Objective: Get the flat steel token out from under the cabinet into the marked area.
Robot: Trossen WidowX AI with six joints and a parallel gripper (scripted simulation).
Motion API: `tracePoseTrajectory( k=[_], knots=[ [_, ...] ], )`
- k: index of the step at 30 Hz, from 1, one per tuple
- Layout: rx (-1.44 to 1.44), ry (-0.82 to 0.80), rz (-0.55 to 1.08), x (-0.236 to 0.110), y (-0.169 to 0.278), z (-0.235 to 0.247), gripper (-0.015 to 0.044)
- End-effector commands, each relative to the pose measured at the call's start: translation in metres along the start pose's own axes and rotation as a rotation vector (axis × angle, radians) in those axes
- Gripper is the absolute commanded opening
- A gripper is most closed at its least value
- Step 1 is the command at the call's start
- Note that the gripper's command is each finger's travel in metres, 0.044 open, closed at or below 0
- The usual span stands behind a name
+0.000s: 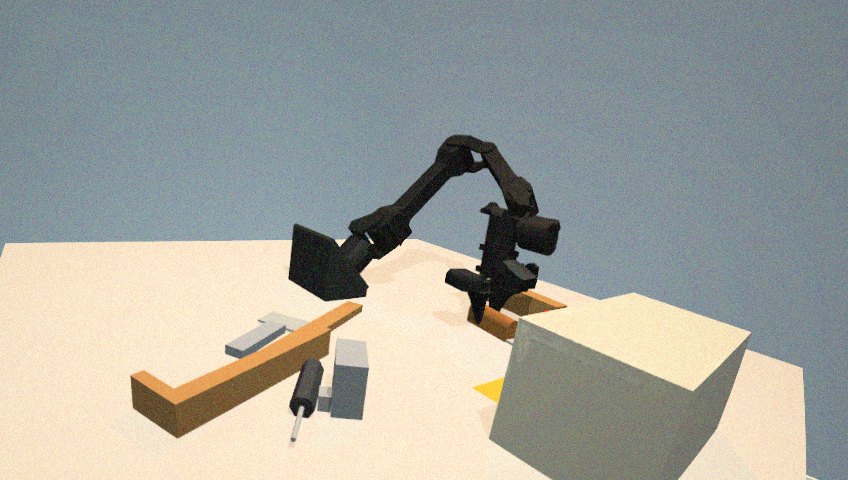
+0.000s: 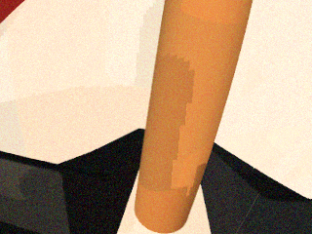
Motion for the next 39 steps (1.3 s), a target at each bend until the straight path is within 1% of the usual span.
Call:
tracePoseTrajectory(
  k=[1, 39],
  knots=[
    [0.006, -0.001, 0.000, 0.000, -0.004, -0.001, 0.0000],
    [0.015, -0.001, -0.001, -0.001, -0.050, -0.009, 0.0000]
  ],
)
Point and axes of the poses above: the point midway between the two fingers, 35 mm back from their tips, its own x axis out along the fingers, its own z axis across the jaws, y = z × x, the point moved 3 cm from there along -x, back along the fingers, and after that the axes turned 10 degrees about -x, right-handed, at the moved point
